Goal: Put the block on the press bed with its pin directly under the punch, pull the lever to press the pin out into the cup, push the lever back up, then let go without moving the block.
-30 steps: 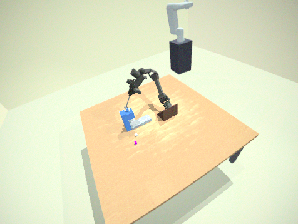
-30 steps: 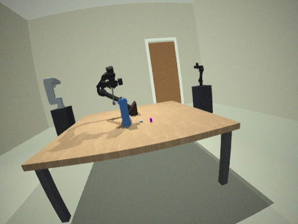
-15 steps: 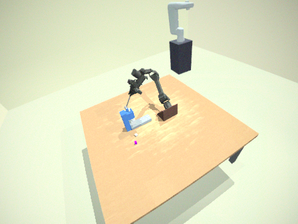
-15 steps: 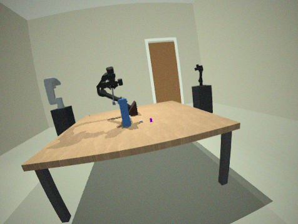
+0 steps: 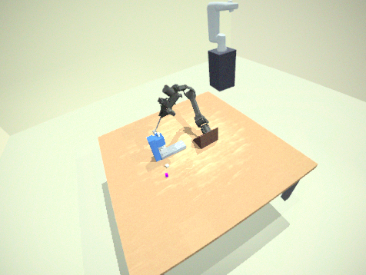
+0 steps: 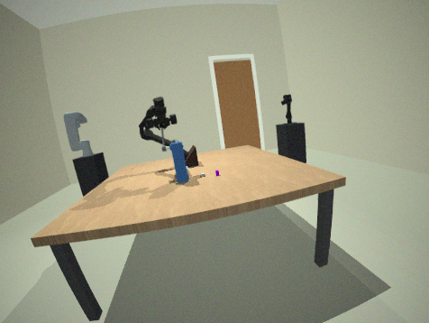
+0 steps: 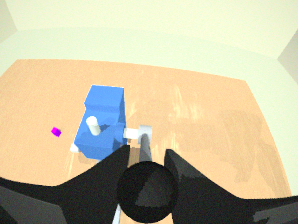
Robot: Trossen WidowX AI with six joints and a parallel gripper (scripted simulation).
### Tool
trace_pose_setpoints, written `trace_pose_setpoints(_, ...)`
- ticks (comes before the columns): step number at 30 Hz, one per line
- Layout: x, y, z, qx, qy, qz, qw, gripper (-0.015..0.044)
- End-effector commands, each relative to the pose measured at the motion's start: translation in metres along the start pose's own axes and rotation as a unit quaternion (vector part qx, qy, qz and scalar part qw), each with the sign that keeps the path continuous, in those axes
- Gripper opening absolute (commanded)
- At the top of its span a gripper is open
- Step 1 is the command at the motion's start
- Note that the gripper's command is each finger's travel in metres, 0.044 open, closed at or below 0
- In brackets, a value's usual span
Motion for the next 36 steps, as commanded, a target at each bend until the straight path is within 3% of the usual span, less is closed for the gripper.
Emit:
trace_pose_setpoints(1,0.001,0.000,0.005,0.003,0.002,0.000,1.000,0.0000)
trace_pose_setpoints(36,0.004,0.000,0.023,0.003,0.002,0.000,1.000,0.0000)
Point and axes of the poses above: the point midway between the two fingers, 35 mm back from their tips, its own x axis back along the fingers, its own y axis across the jaws, z = x × y, the point moved 9 cm from there along x, back along the fingers, and after that the axes turned 1 degree about x, right-handed, at the moved point
